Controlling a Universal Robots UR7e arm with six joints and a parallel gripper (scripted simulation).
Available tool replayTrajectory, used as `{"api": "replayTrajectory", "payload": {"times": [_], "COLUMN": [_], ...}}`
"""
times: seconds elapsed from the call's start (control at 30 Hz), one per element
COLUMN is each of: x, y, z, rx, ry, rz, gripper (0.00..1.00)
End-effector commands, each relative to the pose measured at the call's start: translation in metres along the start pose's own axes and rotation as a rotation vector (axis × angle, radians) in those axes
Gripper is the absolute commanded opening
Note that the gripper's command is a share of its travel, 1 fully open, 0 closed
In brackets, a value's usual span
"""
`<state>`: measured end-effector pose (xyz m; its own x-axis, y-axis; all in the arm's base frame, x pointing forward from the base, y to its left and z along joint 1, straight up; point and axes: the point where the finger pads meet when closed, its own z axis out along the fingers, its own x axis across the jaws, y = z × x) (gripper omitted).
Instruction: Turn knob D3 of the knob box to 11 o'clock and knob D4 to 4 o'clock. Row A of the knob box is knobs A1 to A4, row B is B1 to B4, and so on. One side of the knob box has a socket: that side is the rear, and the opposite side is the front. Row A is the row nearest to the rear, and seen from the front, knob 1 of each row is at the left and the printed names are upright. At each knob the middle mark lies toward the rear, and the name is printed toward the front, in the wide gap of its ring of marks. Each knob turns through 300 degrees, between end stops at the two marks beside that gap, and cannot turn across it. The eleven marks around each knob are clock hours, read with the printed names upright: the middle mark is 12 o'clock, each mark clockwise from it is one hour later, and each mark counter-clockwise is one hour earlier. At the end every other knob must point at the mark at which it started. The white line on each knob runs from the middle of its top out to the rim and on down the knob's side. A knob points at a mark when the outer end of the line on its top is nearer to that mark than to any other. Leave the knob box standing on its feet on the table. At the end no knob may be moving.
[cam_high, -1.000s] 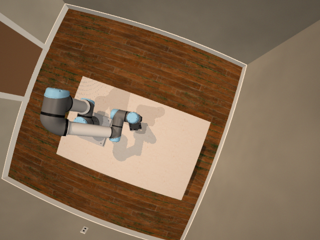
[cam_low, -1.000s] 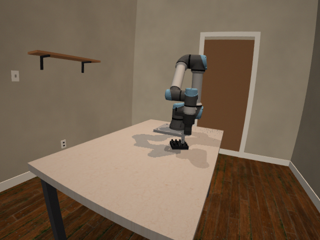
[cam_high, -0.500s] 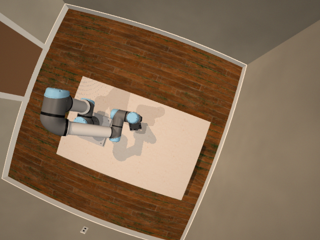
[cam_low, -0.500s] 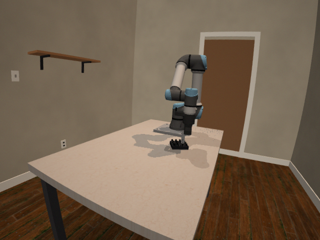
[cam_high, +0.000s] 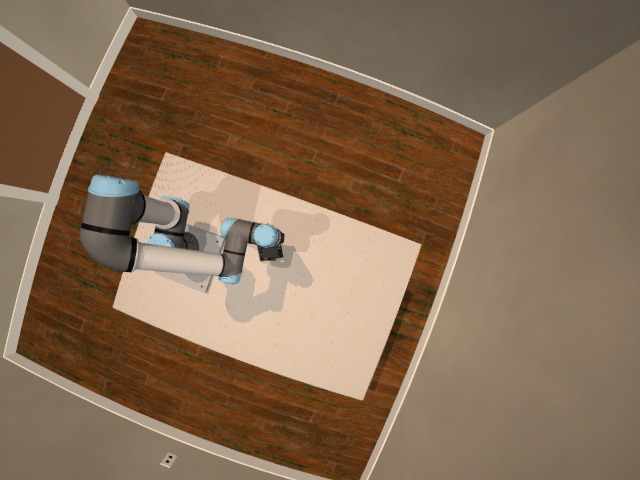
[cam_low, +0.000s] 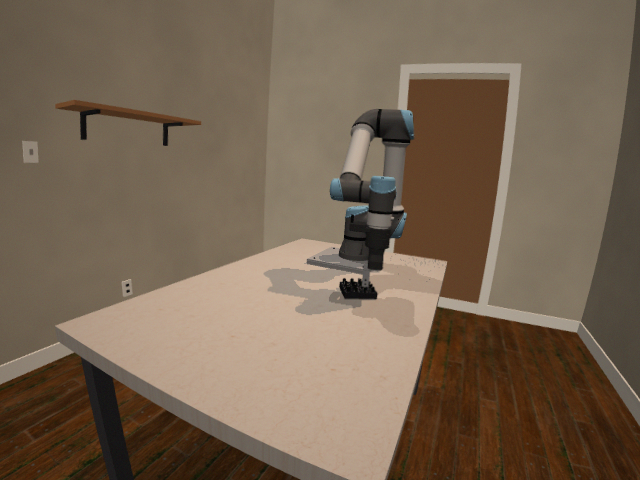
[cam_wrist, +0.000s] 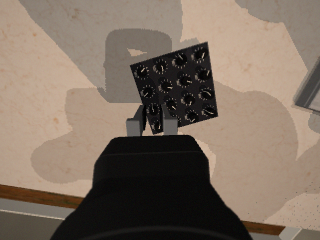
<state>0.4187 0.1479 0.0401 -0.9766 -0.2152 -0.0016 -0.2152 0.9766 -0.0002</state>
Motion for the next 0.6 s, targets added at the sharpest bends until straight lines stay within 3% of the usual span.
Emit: {"api": "replayTrajectory", "payload": {"times": [0.0,0.57], "x": [0.0014,0.0023], "y": [0.0009,0.0014], "z": [0.0015,0.0012], "rx": [0.000,0.000], "ry": [0.003,0.002], "rz": [-0.001,-0.001], "gripper": [0.46,0.46]}}
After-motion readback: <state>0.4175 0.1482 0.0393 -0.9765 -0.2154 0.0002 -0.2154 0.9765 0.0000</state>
